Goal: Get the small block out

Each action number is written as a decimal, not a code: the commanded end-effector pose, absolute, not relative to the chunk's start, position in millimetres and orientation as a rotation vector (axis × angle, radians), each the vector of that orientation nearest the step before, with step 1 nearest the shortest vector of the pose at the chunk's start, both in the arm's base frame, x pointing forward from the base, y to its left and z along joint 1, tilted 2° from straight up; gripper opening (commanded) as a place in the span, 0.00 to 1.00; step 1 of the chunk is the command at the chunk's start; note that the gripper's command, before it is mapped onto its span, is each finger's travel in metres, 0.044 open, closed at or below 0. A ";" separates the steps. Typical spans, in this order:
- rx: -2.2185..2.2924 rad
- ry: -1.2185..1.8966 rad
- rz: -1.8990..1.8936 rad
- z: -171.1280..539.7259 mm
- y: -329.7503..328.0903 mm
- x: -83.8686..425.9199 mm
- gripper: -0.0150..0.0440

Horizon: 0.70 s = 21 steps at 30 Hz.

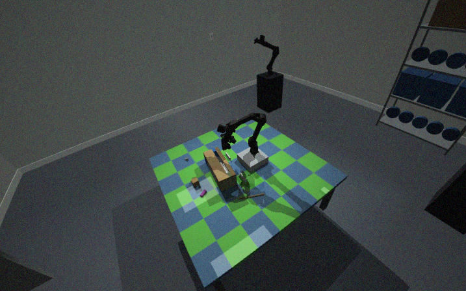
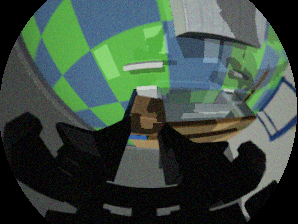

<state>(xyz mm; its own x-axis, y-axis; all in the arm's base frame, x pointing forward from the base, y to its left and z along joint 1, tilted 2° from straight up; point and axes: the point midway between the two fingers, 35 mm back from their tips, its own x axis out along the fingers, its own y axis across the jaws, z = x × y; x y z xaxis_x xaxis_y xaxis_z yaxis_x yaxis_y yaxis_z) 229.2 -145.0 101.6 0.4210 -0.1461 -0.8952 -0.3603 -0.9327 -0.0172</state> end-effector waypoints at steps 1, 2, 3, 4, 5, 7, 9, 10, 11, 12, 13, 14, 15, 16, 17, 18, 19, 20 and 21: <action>-2.448 0.537 1.462 122.3 -139.8 228.1 0.25; -2.440 0.560 1.445 127.6 -137.7 227.3 0.25; -2.431 0.583 1.426 132.8 -135.5 226.3 0.25; -2.423 0.602 1.411 137.1 -133.7 225.5 0.25; -2.419 0.613 1.402 139.7 -132.7 224.9 0.25; -2.417 0.616 1.398 140.6 -132.3 224.7 0.25; -2.417 0.616 1.398 140.6 -132.3 224.7 0.25; -2.417 0.616 1.398 140.6 -132.3 224.7 0.25; -2.417 0.616 1.398 140.6 -132.3 224.7 0.25; -2.417 0.616 1.398 140.6 -132.3 224.7 0.25; -2.417 0.616 1.398 140.6 -132.3 224.7 0.25; -2.417 0.616 1.398 140.6 -132.3 224.7 0.25; -2.417 0.616 1.398 140.6 -132.3 224.7 0.25; -2.417 0.616 1.398 140.6 -132.3 224.7 0.25; -2.417 0.616 1.398 140.6 -132.3 224.7 0.25; -2.417 0.616 1.398 140.6 -132.3 224.7 0.25; -2.417 0.616 1.398 140.6 -132.3 224.7 0.25; -2.417 0.616 1.398 140.6 -132.3 224.7 0.25; -2.417 0.616 1.398 140.6 -132.3 224.7 0.25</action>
